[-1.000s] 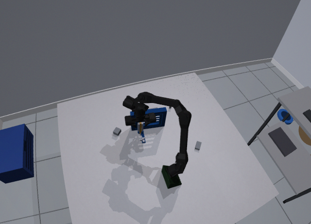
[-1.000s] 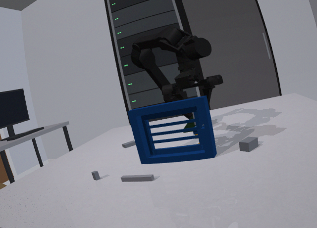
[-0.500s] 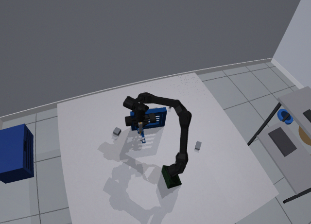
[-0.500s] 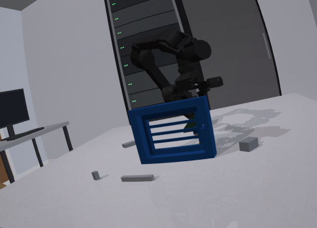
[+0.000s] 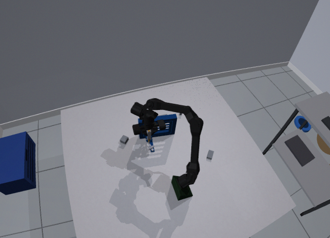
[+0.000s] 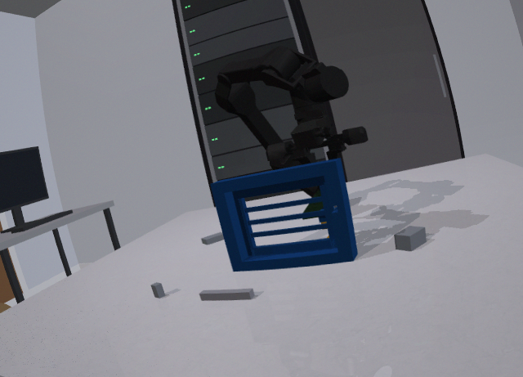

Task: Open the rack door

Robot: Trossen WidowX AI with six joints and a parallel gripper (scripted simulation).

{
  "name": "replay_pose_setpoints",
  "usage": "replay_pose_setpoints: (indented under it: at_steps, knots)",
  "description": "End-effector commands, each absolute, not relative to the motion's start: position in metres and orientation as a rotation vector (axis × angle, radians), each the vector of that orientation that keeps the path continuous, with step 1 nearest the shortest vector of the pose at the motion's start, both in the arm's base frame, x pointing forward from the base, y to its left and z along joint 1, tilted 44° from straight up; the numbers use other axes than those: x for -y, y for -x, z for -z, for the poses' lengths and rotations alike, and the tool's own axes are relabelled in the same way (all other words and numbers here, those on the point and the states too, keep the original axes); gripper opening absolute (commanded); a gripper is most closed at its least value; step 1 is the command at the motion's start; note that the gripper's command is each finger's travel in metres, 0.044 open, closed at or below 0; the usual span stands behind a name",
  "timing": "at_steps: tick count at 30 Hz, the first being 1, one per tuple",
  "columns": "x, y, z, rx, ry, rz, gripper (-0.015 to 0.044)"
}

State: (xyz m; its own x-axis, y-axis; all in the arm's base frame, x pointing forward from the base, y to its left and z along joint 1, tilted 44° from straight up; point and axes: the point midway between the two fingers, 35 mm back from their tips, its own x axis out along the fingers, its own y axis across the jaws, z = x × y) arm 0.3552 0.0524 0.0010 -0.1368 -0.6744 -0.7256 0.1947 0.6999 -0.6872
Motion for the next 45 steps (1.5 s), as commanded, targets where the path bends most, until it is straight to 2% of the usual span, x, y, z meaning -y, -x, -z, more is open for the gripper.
replay_pose_setpoints:
  at_steps: [1,19,35,44,45]
  knots:
    - [-0.052,-0.3549,-0.0006,-1.599,0.512,0.679,0.0009]
    - [-0.052,-0.3549,-0.0006,-1.854,1.145,-0.077,0.0009]
    - [-0.052,-0.3548,-0.0006,-1.866,1.65,-0.86,0.0009]
    - [-0.052,-0.3548,-0.0006,-1.861,1.67,-0.894,0.0009]
    - [-0.052,-0.3548,-0.0006,-1.861,1.67,-0.894,0.0036]
